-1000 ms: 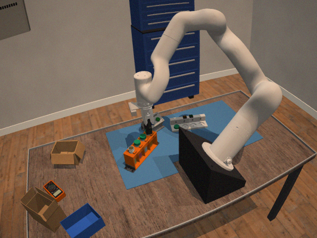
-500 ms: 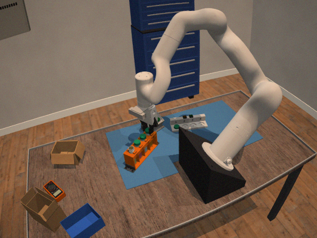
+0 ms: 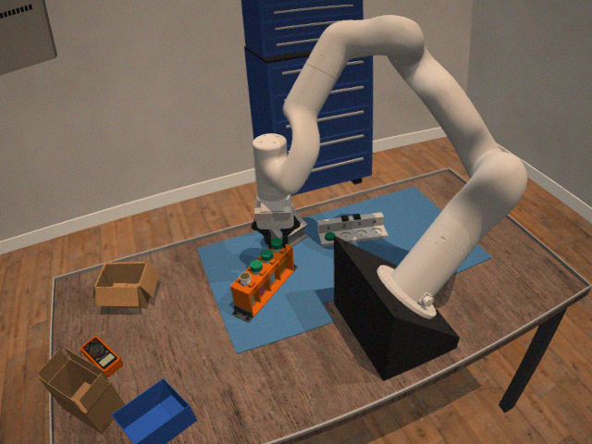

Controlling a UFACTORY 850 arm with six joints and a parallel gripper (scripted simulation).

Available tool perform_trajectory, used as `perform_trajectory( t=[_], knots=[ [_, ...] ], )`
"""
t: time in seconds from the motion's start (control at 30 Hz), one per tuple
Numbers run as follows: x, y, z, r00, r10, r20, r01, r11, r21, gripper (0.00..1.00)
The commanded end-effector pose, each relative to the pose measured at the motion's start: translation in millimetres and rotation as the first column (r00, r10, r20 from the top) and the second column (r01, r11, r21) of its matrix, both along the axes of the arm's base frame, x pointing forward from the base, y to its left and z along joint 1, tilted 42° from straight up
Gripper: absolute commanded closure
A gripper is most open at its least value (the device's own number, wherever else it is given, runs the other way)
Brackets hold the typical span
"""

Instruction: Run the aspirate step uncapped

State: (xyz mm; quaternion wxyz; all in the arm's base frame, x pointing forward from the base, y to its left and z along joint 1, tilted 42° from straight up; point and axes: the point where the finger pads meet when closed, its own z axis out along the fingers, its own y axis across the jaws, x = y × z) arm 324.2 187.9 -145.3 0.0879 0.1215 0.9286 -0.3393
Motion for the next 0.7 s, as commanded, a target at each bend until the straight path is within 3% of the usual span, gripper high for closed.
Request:
perform_trajectory(
  t=[0.0, 0.07, 0.23, 0.27, 0.67],
  knots=[
    [0.7, 1.2, 0.4, 0.988, 0.092, -0.125, -0.095, 0.995, -0.019, 1.00],
    [0.7, 1.2, 0.5, 0.975, 0.143, -0.171, -0.148, 0.989, -0.016, 1.00],
    [0.7, 1.2, 0.5, 0.975, 0.143, -0.171, -0.148, 0.989, -0.016, 1.00],
    [0.7, 1.2, 0.5, 0.975, 0.143, -0.171, -0.148, 0.989, -0.016, 0.54],
    [0.7, 1.1, 0.5, 0.975, 0.143, -0.171, -0.148, 0.989, -0.017, 0.54]
  ],
)
